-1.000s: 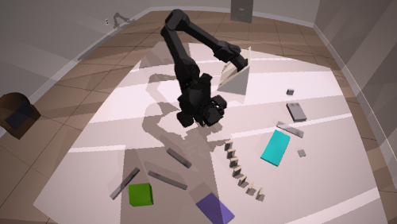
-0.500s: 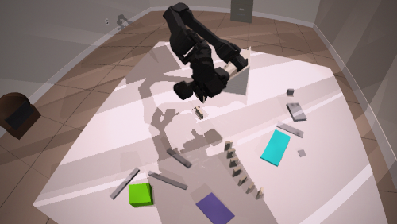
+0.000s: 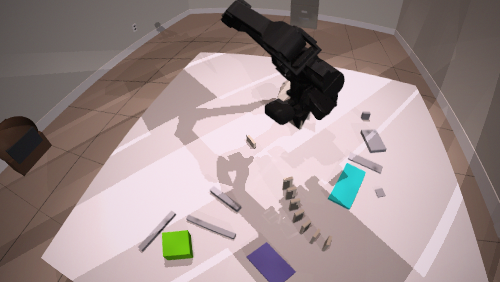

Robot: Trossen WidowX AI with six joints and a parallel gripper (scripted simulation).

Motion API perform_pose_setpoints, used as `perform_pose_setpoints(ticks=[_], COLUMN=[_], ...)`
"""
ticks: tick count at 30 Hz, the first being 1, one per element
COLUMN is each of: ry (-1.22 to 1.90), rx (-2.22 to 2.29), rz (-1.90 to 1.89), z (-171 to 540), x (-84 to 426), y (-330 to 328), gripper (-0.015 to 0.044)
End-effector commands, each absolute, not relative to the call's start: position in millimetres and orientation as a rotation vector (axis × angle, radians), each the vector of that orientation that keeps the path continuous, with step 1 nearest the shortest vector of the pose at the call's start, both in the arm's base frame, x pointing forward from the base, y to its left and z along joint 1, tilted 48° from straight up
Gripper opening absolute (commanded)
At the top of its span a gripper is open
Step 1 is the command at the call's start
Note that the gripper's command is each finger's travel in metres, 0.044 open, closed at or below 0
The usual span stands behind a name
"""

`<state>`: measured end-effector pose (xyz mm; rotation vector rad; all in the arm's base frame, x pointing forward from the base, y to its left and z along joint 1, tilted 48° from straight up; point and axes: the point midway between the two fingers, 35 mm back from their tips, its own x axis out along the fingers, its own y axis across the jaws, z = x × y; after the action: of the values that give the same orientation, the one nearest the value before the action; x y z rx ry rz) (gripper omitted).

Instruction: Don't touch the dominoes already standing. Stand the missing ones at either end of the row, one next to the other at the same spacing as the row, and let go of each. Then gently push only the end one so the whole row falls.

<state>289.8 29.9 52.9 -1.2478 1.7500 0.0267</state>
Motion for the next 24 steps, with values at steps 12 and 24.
perform_pose_setpoints(ticks=[12, 24], ry=[1.780, 1.766], rx=[-1.284, -1.062], rz=[0.074, 0.256], z=[-31.8, -61.9], x=[268.4, 261.3], y=[95.9, 82.1], gripper=[0.0021, 0.0021])
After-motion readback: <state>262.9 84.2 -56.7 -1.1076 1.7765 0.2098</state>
